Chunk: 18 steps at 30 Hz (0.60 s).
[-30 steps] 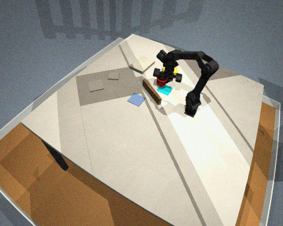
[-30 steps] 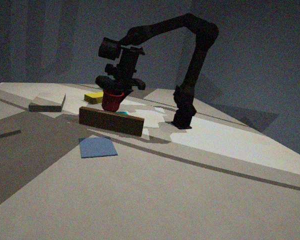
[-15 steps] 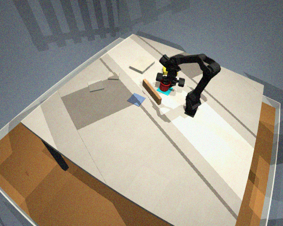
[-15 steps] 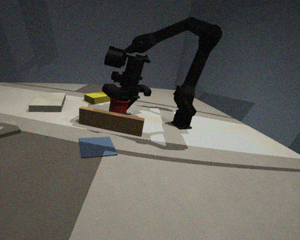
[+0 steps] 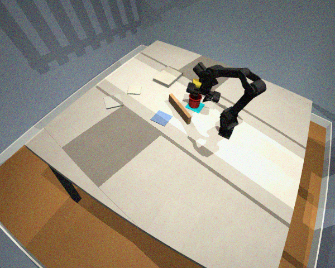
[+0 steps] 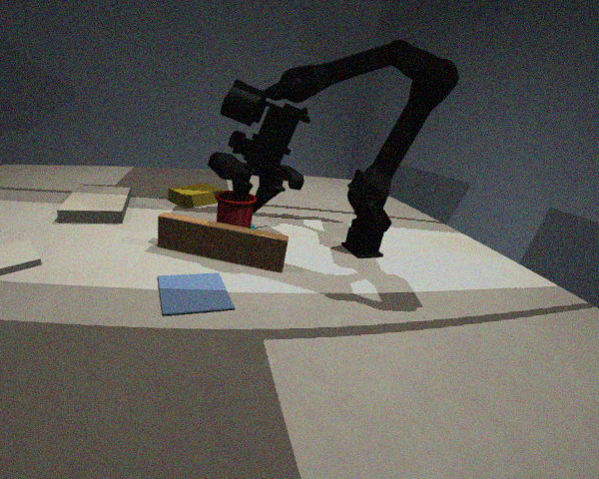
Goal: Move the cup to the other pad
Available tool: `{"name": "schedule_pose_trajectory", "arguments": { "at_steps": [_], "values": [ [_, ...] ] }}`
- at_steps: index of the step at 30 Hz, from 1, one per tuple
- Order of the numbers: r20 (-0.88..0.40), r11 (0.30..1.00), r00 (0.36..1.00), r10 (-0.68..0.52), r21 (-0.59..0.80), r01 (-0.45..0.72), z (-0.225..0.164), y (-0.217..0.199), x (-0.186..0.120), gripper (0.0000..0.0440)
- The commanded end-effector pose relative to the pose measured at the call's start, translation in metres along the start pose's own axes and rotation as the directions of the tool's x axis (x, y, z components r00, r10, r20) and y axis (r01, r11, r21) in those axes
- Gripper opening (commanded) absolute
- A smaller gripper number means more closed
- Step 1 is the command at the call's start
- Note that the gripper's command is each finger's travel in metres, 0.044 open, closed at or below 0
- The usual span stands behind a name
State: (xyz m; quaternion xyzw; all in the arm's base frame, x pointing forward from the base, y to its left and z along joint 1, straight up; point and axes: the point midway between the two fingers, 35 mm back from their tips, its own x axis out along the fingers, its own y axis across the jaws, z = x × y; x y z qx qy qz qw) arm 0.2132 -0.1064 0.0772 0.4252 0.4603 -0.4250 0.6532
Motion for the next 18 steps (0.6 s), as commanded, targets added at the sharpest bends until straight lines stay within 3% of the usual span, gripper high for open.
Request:
{"name": "schedule_pose_trajectory", "arguments": {
  "at_steps": [1, 18],
  "values": [
    [0.008, 1.0, 1.0, 0.029, -0.001, -0.029, -0.001, -0.002, -0.003, 0.0195],
    [0.07, 0.993, 0.991, 0.114, 0.01, -0.115, 0.002, -0.009, -0.024, 0.0301]
  ]
}}
